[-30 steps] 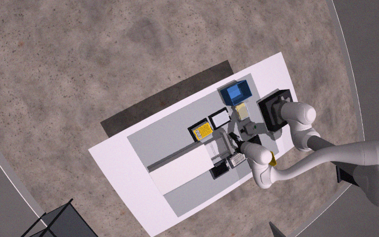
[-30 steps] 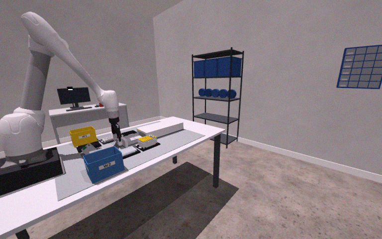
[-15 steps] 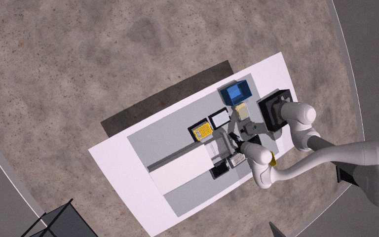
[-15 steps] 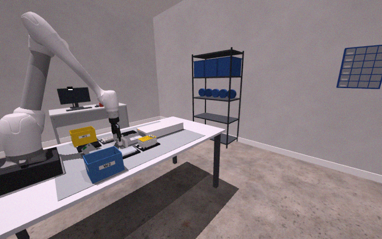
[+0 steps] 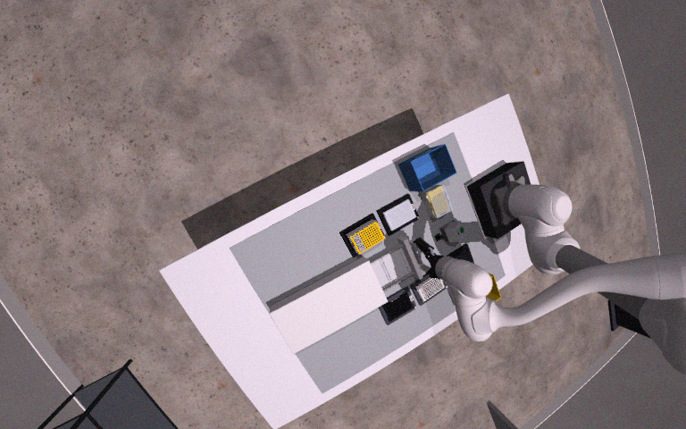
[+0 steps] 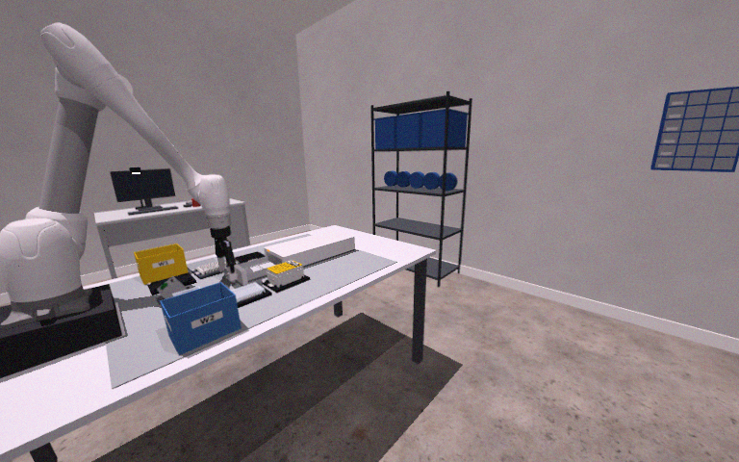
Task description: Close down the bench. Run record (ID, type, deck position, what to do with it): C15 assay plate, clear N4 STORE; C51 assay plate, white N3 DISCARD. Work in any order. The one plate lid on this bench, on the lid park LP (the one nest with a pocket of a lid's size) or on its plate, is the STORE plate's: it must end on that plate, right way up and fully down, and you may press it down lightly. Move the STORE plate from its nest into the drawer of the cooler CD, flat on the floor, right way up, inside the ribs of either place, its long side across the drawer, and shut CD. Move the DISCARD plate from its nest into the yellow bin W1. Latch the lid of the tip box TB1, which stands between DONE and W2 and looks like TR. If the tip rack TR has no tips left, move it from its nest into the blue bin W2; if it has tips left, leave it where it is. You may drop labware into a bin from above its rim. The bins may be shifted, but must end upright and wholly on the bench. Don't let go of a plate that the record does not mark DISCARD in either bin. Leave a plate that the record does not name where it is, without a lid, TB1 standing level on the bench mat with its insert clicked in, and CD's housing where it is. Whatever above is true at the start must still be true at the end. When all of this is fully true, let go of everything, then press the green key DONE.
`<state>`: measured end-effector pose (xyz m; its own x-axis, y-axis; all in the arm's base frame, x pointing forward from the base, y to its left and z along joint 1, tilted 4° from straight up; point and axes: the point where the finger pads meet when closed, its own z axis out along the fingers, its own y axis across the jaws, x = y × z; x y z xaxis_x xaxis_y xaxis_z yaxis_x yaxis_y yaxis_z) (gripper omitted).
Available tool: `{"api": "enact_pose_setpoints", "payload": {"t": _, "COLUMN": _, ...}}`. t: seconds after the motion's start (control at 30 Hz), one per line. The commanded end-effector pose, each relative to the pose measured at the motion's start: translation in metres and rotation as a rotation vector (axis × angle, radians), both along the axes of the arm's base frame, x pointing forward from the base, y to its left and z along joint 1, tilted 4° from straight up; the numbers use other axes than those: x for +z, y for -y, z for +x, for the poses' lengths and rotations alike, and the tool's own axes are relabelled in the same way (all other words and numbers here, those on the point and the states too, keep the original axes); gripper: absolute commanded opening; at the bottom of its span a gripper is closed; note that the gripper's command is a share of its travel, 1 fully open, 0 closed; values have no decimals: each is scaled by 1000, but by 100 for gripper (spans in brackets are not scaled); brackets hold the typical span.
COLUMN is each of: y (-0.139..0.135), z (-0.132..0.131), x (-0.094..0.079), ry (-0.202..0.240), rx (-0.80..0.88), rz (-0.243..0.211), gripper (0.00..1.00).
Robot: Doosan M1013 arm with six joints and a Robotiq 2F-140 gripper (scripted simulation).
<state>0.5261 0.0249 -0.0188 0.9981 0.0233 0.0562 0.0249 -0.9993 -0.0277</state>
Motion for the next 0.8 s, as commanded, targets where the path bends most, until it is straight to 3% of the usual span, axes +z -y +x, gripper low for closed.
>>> {"api": "enact_pose_setpoints", "payload": {"t": 0.0, "y": 0, "z": 0, "x": 0, "ry": 0, "rx": 0, "rz": 0, "gripper": 87}}
{"api": "enact_pose_setpoints", "payload": {"t": 0.77, "y": 1, "z": -1, "x": 24, "ry": 0, "rx": 0, "rz": 0, "gripper": 87}}
